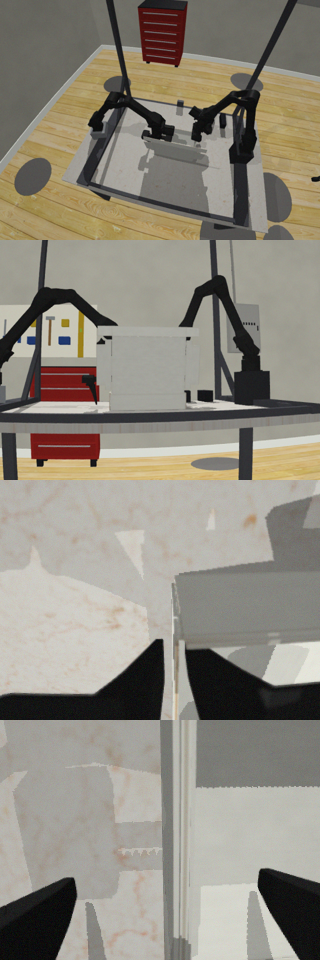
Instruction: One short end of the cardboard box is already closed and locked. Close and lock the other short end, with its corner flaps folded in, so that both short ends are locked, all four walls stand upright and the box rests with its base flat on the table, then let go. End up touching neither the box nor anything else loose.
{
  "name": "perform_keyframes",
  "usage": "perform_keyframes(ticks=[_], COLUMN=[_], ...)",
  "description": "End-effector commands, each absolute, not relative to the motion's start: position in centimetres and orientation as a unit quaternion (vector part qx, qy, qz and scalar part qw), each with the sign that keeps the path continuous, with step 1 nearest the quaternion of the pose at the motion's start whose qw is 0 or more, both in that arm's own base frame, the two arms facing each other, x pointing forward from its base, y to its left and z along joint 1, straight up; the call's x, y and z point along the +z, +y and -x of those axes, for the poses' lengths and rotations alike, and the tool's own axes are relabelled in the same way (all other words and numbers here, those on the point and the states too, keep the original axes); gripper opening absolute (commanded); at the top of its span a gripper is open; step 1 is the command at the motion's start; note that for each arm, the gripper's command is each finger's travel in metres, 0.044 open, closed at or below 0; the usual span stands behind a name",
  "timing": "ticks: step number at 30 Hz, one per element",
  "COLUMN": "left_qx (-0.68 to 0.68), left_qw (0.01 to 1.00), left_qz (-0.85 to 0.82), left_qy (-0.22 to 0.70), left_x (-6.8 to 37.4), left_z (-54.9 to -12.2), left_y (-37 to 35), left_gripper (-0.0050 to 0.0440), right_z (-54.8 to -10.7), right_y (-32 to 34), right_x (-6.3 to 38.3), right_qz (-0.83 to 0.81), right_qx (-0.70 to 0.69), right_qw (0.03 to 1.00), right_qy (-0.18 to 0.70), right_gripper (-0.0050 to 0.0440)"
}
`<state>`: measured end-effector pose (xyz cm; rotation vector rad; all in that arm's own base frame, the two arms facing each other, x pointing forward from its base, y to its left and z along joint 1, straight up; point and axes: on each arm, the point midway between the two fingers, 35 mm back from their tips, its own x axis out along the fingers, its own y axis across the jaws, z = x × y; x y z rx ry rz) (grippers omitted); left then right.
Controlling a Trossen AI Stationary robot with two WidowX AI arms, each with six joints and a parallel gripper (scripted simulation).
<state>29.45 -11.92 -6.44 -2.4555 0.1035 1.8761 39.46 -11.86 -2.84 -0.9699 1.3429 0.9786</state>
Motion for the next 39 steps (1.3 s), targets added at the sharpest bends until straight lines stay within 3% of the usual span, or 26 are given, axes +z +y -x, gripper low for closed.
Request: perform_keyframes(ticks=[1,8,26,39], left_qx=[0.600,0.600,0.600,0.600], left_qw=[0.020,0.020,0.020,0.020], left_qz=[0.799,0.799,0.799,0.799], left_qy=[0.036,0.036,0.036,0.036], left_x=[-5.9,-5.9,-5.9,-5.9], left_z=[-29.9,-29.9,-29.9,-29.9], left_y=[-12.2,-12.2,-12.2,-12.2], left_gripper=[0.0057,0.0057,0.0057,0.0057], right_z=[-40.1,-39.8,-39.8,-39.2], right_y=[-12.1,-12.0,-12.0,-9.4], right_x=[-0.6,5.5,5.6,5.9], right_qz=[0.423,0.423,0.419,0.234], right_qx=[0.407,0.407,0.403,0.224], right_qw=[0.579,0.579,0.582,0.678], right_qy=[0.566,0.566,0.569,0.660], right_gripper=[0.0440,0.0440,0.0440,0.0440])
